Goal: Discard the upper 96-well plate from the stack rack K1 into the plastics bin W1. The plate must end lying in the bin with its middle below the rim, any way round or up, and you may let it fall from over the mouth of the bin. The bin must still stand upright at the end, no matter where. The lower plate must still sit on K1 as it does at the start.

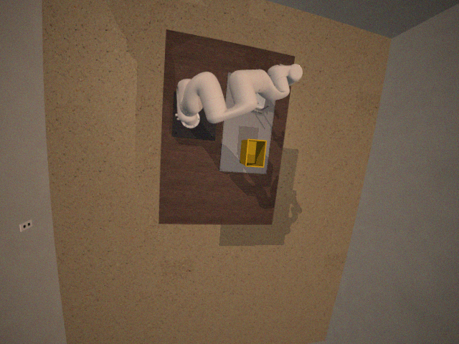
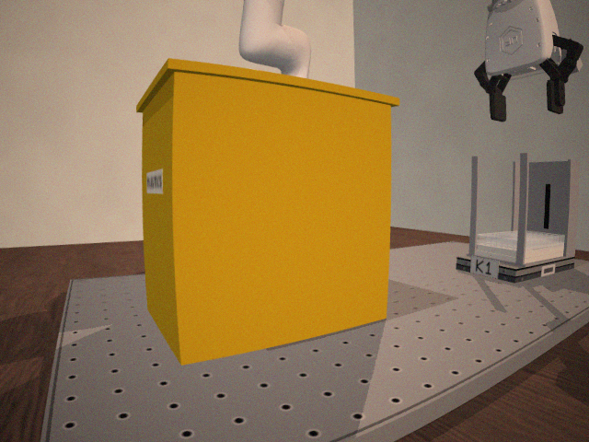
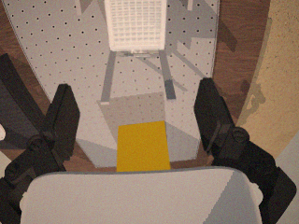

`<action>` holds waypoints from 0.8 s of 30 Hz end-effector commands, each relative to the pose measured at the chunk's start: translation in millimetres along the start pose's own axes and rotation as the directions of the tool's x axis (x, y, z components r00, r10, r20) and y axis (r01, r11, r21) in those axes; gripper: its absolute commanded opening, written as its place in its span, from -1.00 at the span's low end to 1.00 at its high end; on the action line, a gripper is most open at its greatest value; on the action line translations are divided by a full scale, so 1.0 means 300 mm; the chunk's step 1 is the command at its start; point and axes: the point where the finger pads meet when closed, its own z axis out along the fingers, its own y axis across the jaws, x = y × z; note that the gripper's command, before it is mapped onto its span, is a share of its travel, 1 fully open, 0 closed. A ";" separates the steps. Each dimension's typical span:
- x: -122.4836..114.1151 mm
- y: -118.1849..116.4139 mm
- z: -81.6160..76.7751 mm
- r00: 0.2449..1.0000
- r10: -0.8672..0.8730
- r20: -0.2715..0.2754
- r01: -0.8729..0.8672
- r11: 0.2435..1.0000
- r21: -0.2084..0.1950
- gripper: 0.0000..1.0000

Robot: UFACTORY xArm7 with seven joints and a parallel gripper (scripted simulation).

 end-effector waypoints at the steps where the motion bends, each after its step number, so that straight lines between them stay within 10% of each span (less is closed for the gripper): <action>1: 0.003 0.005 0.011 1.000 0.000 -0.002 0.000 1.000 -0.005 1.00; 24: 0.003 0.005 0.128 1.000 0.000 -0.002 0.000 1.000 -0.005 1.00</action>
